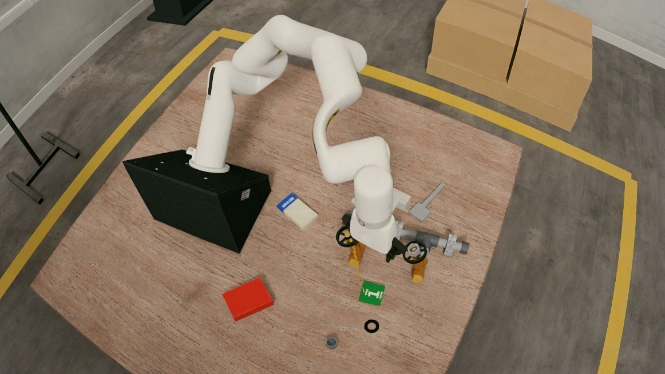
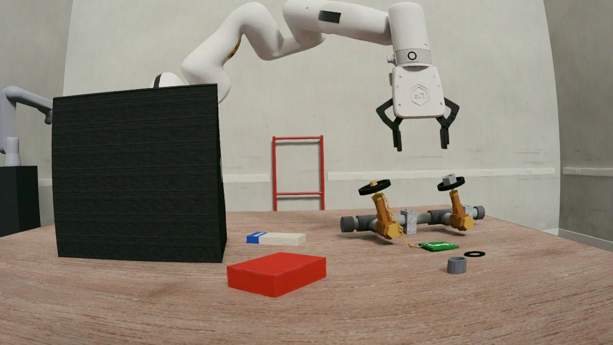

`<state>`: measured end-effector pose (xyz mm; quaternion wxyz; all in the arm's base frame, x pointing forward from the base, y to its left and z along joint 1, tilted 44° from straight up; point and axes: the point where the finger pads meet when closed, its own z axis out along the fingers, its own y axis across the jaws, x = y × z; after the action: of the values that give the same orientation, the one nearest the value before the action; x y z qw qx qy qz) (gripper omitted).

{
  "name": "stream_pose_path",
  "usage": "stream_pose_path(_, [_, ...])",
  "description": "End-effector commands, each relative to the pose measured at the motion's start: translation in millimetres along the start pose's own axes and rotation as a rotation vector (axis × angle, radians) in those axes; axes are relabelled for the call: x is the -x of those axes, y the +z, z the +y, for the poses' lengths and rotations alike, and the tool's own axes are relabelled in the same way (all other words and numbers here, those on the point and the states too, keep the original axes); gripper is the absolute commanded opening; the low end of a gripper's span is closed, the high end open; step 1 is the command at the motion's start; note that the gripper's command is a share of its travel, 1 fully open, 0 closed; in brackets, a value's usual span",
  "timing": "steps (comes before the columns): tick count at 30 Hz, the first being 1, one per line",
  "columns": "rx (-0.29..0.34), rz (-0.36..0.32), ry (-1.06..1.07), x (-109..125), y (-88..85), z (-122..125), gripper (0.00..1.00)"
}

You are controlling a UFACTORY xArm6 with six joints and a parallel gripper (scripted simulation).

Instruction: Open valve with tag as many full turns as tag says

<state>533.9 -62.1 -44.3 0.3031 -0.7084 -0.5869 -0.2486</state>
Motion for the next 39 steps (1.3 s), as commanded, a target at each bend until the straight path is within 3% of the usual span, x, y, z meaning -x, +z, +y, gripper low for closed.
stream_pose_path(1, [0.047,0.005,-0.277,-7,-0.4,-9,1.00])
stream_pose_path(6, [0.051,0.000,-0.413,-10,0.7,-15,1.00])
stream_pose_path(7, [0.058,-0.003,-0.546,-11,1.1,-17,1.00])
stream_pose_path(21, [0.058,-0.050,-1.159,-21,6.7,-50,1.00])
stream_pose_path(23, [0.058,-0.050,-1.159,-21,6.7,-50,1.00])
stream_pose_path(24, [0.059,-0.061,-1.291,-21,7.1,-53,1.00])
stream_pose_path(39, [0.027,-0.129,-1.901,-24,12.3,-85,1.00])
